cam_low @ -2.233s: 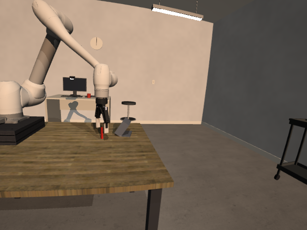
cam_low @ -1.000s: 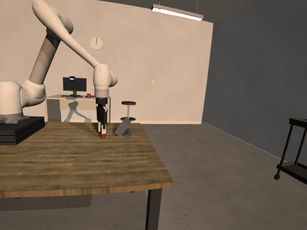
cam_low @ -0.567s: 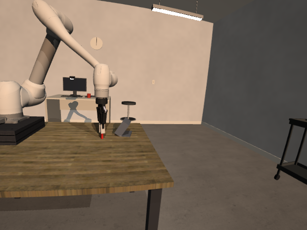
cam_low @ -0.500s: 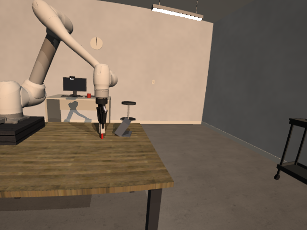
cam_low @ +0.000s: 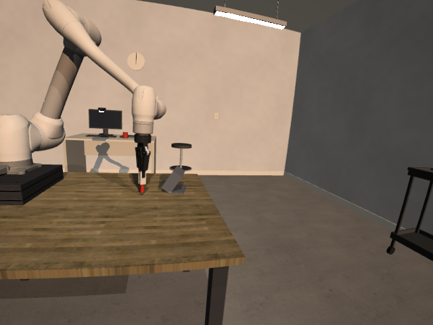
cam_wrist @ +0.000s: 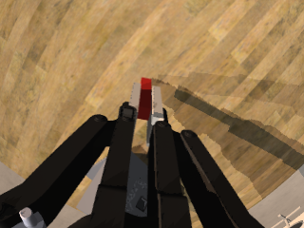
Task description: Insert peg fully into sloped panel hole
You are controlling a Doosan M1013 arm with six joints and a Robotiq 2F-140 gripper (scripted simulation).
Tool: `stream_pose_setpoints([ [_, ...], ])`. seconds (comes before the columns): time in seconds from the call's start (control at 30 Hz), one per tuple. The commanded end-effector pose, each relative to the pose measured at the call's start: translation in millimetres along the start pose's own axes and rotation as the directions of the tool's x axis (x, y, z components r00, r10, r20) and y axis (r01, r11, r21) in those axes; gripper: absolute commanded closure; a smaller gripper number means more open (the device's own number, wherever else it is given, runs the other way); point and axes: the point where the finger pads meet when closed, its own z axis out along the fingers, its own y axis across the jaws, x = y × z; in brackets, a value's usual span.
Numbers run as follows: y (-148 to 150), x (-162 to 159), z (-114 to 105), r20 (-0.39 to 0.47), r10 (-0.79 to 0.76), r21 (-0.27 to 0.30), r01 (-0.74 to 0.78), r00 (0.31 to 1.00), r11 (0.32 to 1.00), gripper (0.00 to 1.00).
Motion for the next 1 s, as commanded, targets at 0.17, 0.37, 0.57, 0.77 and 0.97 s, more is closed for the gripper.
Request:
stream_pose_setpoints([
  [0.17, -5, -6, -49, 0.012, -0.004, 0.016, 0.004, 1.000, 1.000, 1.00],
  [0.37, -5, -5, -66, 0.012, -0.004, 0.016, 0.004, 1.000, 1.000, 1.00],
  [0.57, 3, -7, -49, 0.021, 0.008, 0.010, -0.009, 1.000, 1.000, 1.00],
  [0.77, 10, -19, -41, 0.066, 0.032, 0.032, -0.034, 0.997, 0.999, 1.00],
  [0.97, 18, -30, -34, 0.112, 0.055, 0.051, -0.061, 0.992, 0.997, 1.00],
])
